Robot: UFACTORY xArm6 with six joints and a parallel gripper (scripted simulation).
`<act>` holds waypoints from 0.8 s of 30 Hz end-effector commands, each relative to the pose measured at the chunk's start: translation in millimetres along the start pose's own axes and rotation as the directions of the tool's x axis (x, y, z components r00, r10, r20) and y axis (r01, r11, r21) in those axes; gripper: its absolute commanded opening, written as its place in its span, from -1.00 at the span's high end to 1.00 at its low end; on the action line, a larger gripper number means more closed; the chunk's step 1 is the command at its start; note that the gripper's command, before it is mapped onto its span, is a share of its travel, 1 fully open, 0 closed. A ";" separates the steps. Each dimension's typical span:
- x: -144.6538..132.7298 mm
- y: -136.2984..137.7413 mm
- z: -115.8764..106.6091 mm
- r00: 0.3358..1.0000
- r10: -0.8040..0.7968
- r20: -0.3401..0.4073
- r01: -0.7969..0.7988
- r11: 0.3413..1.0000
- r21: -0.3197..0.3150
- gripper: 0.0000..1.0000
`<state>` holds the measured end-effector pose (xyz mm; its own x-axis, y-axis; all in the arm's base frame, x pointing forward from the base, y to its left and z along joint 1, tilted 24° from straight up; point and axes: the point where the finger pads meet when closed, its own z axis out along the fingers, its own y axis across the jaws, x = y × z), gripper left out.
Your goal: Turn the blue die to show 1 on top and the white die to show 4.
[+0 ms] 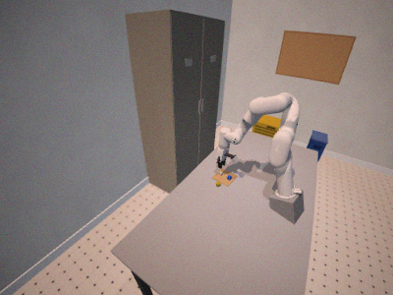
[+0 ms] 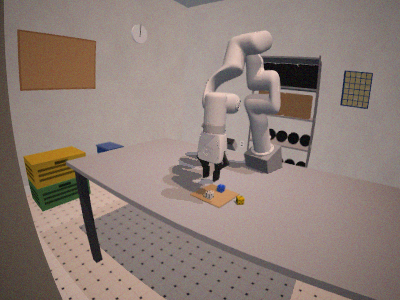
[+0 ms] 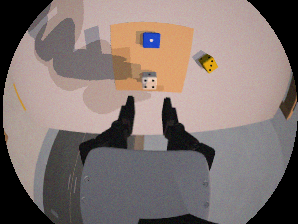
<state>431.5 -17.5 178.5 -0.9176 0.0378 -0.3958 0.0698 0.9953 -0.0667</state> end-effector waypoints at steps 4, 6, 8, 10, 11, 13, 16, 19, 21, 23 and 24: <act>0.4 -0.6 -14.2 1.000 0.000 -0.001 0.000 1.000 0.000 0.17; 0.4 -0.6 -14.2 1.000 0.000 -0.001 0.000 1.000 0.000 -1.00; 0.4 -0.6 -14.2 1.000 0.000 -0.001 0.000 1.000 0.000 -1.00; 0.4 -0.6 -14.2 1.000 0.000 -0.001 0.000 1.000 0.000 -1.00; 0.4 -0.6 -14.2 1.000 0.000 -0.001 0.000 1.000 0.000 -1.00; 0.4 -0.6 -14.2 1.000 0.000 -0.001 0.000 1.000 0.000 -1.00; 0.4 -0.6 -14.2 1.000 0.000 -0.001 0.000 1.000 0.000 -1.00; 0.4 -0.6 -14.2 1.000 0.000 -0.001 0.000 1.000 0.000 -1.00; 0.4 -0.6 -14.2 1.000 0.000 -0.001 0.000 1.000 0.000 -1.00; 0.4 -0.6 -14.2 1.000 0.000 -0.001 0.000 1.000 0.000 -1.00; 0.4 -0.6 -14.2 1.000 0.000 -0.001 0.000 1.000 0.000 -1.00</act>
<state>424.7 -16.9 189.8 -0.9196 0.0380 -0.3911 0.0697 0.9953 -0.0671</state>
